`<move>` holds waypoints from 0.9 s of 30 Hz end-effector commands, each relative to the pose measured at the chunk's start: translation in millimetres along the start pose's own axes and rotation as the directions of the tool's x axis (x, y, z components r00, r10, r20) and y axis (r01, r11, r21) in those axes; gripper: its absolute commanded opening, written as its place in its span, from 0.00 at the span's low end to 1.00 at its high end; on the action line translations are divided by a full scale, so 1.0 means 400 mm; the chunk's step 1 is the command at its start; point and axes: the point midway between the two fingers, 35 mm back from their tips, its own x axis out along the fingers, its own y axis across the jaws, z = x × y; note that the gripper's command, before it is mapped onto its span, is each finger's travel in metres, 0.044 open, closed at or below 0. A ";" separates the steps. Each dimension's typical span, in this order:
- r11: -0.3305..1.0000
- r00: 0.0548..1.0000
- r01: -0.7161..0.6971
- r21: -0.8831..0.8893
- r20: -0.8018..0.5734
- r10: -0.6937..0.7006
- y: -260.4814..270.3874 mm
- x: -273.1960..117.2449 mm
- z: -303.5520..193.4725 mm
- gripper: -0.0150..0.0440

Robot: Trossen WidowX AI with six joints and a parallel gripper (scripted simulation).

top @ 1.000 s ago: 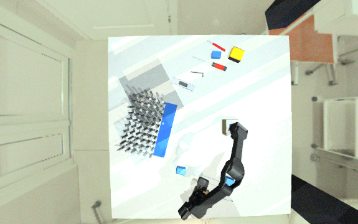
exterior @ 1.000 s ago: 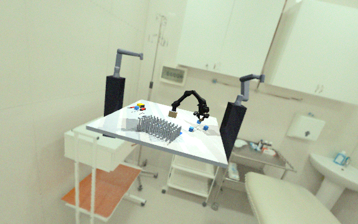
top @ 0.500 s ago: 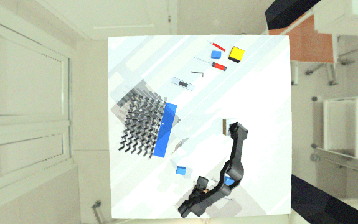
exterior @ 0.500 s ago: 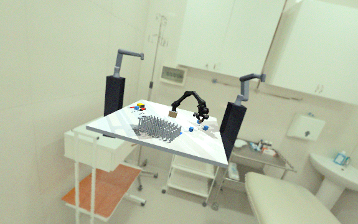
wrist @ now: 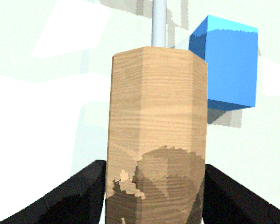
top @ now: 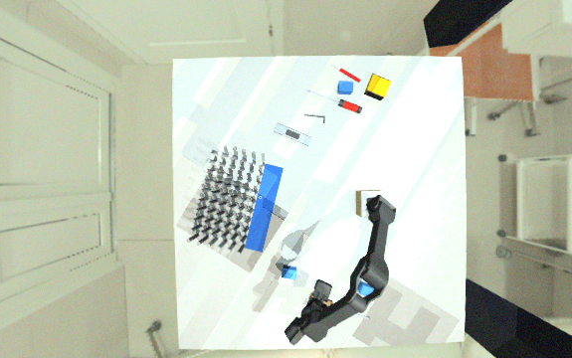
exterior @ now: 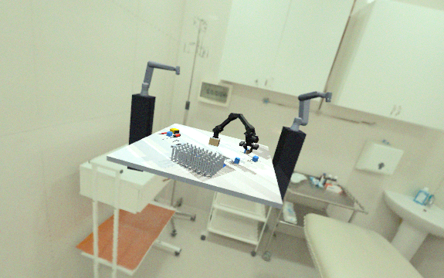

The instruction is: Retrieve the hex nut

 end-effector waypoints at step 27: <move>1.000 1.000 0.006 -0.004 0.007 -0.006 0.013 0.067 -0.023 0.25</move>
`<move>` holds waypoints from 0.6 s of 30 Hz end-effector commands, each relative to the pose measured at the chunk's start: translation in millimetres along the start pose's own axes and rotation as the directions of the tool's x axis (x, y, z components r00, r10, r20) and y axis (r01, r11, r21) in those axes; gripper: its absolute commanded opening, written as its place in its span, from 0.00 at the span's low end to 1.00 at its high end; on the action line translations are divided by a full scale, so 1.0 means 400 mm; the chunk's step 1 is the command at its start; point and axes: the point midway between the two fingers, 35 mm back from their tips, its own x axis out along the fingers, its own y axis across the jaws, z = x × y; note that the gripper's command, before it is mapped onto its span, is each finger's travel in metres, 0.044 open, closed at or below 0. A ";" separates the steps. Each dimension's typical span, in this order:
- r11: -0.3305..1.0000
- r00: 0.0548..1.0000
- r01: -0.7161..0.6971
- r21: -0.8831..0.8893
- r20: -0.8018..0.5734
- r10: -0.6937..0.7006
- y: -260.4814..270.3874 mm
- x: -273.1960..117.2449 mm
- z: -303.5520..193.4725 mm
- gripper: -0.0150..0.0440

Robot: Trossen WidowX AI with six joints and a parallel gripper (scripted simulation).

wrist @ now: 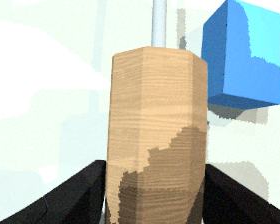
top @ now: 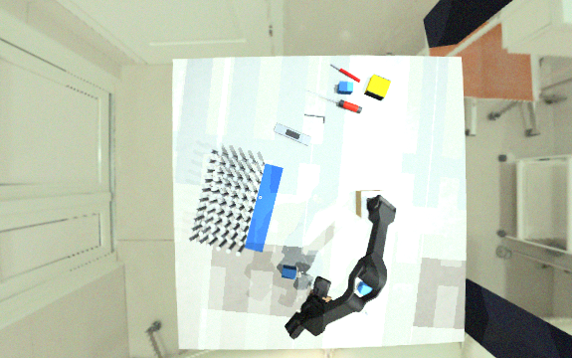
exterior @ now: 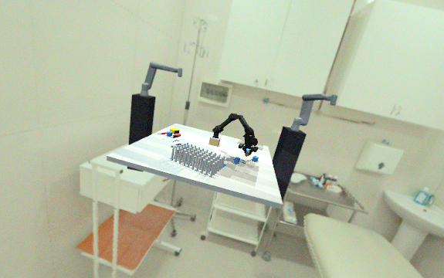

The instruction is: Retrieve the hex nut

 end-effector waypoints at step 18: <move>1.000 1.000 0.006 -0.003 0.007 -0.006 0.011 0.046 -0.014 0.25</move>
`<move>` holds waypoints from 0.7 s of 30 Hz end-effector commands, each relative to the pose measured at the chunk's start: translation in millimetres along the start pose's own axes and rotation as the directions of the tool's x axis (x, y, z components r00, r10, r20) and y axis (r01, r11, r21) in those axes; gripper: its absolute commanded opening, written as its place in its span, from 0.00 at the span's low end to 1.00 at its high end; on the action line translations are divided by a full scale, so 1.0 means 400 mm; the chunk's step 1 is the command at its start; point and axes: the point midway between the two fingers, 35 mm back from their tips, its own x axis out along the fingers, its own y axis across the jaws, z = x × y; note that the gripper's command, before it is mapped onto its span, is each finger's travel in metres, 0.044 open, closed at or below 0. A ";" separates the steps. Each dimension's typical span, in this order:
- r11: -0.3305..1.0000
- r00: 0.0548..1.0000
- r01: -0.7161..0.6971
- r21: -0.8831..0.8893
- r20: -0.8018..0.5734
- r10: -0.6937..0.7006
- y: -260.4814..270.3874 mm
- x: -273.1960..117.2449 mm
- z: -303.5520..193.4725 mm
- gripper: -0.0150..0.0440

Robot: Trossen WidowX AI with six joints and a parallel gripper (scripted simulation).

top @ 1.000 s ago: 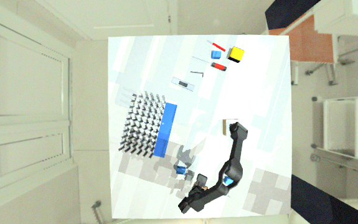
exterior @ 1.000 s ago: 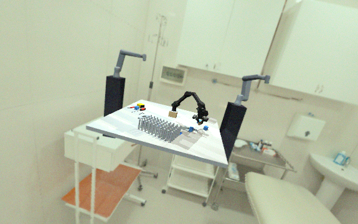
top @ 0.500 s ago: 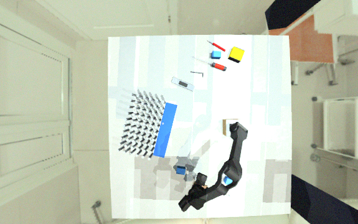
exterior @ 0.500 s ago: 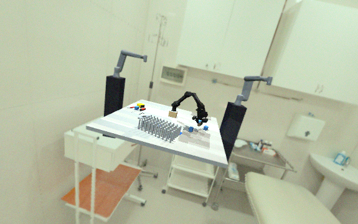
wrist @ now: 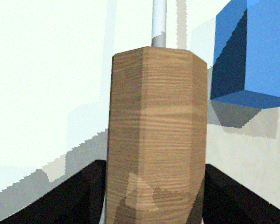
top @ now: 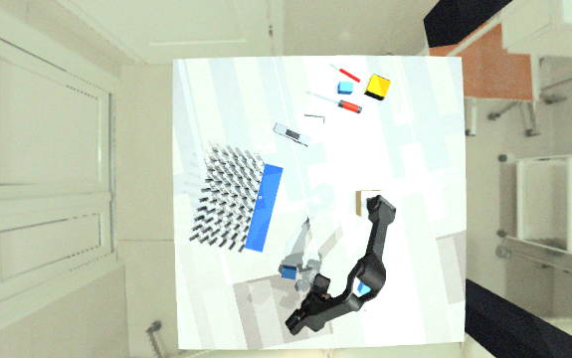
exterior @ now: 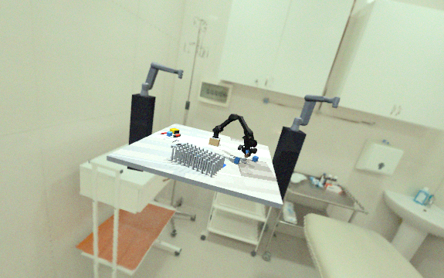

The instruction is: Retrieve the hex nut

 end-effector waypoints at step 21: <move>1.000 1.000 0.006 -0.003 0.007 -0.006 0.016 0.052 -0.015 0.25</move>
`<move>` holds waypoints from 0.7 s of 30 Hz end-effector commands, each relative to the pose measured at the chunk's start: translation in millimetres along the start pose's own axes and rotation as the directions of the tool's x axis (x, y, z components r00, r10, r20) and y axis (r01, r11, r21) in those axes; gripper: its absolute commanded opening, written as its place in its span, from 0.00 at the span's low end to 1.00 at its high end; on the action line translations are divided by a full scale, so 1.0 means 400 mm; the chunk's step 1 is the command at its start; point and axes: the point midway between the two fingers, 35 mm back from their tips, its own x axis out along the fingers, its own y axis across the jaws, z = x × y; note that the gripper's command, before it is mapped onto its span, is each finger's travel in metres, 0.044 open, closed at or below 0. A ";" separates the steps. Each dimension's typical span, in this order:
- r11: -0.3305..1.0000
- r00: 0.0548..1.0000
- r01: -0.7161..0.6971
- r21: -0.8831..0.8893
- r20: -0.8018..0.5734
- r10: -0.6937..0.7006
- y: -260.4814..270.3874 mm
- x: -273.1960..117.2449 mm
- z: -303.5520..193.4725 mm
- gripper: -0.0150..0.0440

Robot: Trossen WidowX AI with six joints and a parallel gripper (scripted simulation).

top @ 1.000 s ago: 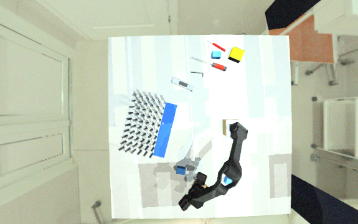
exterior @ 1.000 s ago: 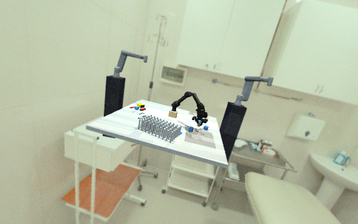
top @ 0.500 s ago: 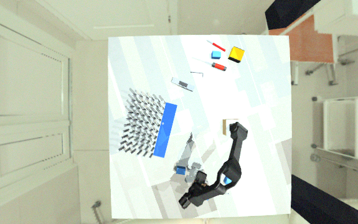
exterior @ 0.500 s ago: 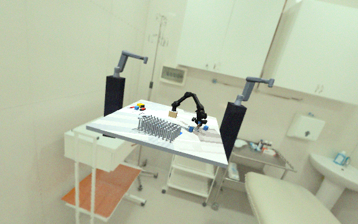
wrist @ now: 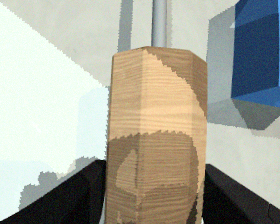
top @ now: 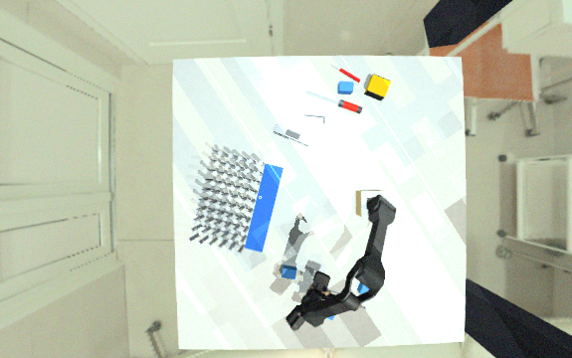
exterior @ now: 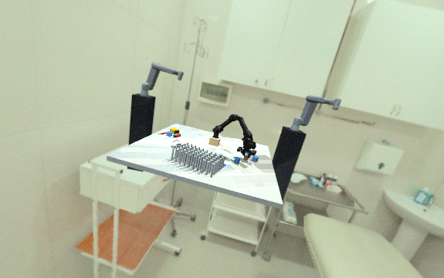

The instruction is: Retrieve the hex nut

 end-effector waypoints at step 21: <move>1.000 1.000 0.000 0.000 0.000 0.000 0.003 0.008 -0.003 1.00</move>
